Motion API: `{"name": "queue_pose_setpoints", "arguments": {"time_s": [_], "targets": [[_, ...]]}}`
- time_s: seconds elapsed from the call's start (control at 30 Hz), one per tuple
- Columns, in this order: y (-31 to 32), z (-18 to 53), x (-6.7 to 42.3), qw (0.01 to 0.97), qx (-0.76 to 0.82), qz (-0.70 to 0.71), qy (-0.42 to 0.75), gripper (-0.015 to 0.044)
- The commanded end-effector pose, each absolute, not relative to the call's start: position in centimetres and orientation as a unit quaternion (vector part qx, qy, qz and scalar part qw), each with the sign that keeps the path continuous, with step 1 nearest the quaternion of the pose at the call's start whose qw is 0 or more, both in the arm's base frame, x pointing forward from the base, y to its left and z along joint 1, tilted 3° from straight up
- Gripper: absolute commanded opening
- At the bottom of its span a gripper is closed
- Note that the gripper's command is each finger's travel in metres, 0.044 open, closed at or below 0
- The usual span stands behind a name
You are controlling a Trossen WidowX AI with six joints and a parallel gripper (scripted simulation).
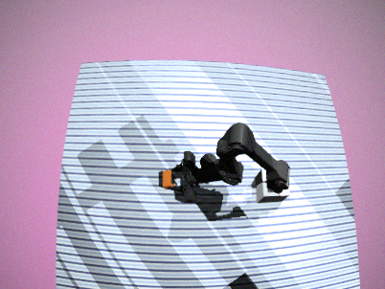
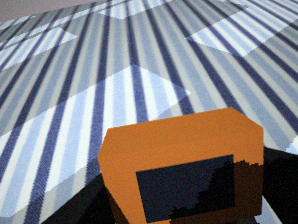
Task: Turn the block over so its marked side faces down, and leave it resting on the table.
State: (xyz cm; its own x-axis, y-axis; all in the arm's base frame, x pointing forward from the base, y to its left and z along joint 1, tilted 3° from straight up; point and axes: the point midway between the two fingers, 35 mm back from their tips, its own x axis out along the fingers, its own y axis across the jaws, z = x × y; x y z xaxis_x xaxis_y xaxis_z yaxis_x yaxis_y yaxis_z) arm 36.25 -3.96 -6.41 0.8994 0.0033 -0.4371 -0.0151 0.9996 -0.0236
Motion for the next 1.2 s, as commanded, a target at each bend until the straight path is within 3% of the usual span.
{"name": "queue_pose_setpoints", "arguments": {"time_s": [0.0,0.37,0.93,1.17], "targets": [[-3.87,-6.19,36.13,0.976,-0.010,0.007,0.218,0.0000],[-3.87,-6.19,36.13,0.976,-0.010,0.007,0.218,0.0000],[-3.87,-6.19,36.13,0.976,-0.010,0.007,0.218,0.0440],[-3.87,-6.19,36.13,0.976,-0.010,0.007,0.218,0.0440]]}}
